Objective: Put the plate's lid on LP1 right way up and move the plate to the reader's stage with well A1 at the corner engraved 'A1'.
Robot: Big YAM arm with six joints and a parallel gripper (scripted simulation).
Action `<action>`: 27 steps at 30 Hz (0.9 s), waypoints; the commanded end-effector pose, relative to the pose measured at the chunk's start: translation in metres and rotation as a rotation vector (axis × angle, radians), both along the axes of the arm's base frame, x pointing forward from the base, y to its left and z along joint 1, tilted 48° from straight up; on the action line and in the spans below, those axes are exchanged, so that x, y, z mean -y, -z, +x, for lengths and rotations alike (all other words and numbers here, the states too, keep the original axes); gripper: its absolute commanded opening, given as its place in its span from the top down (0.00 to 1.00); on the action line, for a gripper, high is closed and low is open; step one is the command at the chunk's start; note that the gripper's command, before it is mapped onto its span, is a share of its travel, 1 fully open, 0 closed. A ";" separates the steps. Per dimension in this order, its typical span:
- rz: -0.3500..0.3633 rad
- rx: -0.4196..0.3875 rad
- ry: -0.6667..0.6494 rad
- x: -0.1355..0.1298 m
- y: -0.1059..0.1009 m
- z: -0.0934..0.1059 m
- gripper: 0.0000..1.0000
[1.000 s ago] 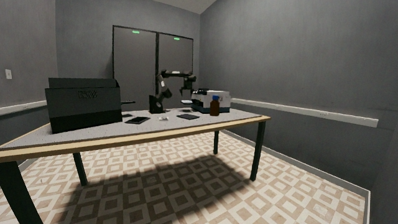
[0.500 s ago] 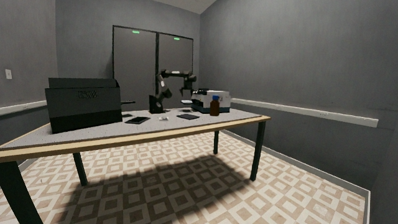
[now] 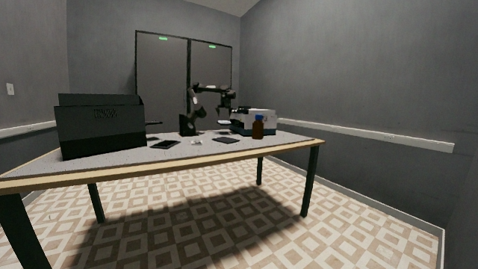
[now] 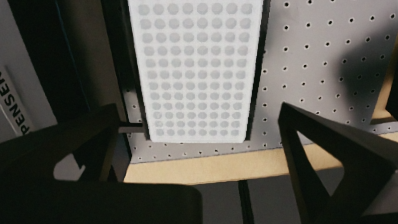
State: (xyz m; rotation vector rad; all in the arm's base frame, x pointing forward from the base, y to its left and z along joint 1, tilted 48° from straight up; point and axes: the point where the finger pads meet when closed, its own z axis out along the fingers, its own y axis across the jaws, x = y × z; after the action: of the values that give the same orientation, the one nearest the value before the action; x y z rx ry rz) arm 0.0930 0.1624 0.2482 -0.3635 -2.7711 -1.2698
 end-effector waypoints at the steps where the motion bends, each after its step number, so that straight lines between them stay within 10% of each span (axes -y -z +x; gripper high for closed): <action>1: 0.001 -0.005 0.008 -0.001 0.003 0.001 0.00; 27: 0.024 0.058 -0.001 -0.005 -0.023 0.004 0.00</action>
State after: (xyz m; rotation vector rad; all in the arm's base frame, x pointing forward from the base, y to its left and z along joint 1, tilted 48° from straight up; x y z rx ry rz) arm 0.0934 0.1640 0.2450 -0.3680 -2.7699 -1.2654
